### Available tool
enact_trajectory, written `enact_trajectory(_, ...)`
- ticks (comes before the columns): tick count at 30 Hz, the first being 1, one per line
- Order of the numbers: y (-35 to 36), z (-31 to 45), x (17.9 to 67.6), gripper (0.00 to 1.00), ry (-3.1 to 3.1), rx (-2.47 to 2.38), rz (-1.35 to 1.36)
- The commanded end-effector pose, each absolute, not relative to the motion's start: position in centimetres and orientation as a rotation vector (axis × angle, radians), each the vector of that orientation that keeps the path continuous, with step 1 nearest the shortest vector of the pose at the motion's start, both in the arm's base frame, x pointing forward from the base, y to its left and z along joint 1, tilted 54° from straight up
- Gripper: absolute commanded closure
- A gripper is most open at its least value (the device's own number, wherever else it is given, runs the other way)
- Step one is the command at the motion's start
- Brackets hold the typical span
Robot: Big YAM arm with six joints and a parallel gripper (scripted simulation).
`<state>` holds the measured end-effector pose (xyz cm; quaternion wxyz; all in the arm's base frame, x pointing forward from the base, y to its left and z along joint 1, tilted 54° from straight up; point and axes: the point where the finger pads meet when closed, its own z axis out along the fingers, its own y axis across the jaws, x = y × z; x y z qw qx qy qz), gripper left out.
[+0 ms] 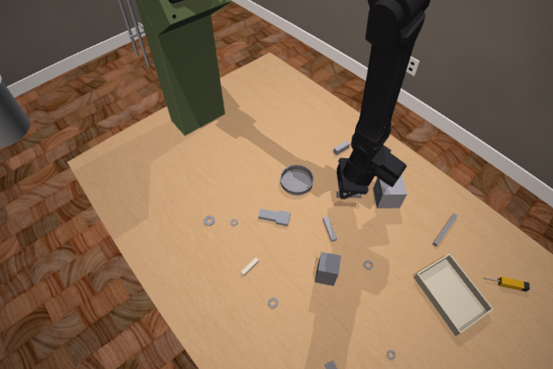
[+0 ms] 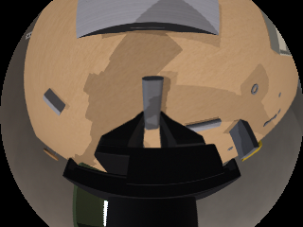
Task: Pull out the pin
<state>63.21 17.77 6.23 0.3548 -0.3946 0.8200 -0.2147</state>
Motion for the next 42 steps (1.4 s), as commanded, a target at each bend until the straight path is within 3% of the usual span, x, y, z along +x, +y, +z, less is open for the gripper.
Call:
enact_trajectory(1,17.4,6.5,63.5,1.00,2.116,-1.024,-0.561)
enact_trajectory(42,17.4,5.3,64.6,1.00,2.113,-1.033,-0.565)
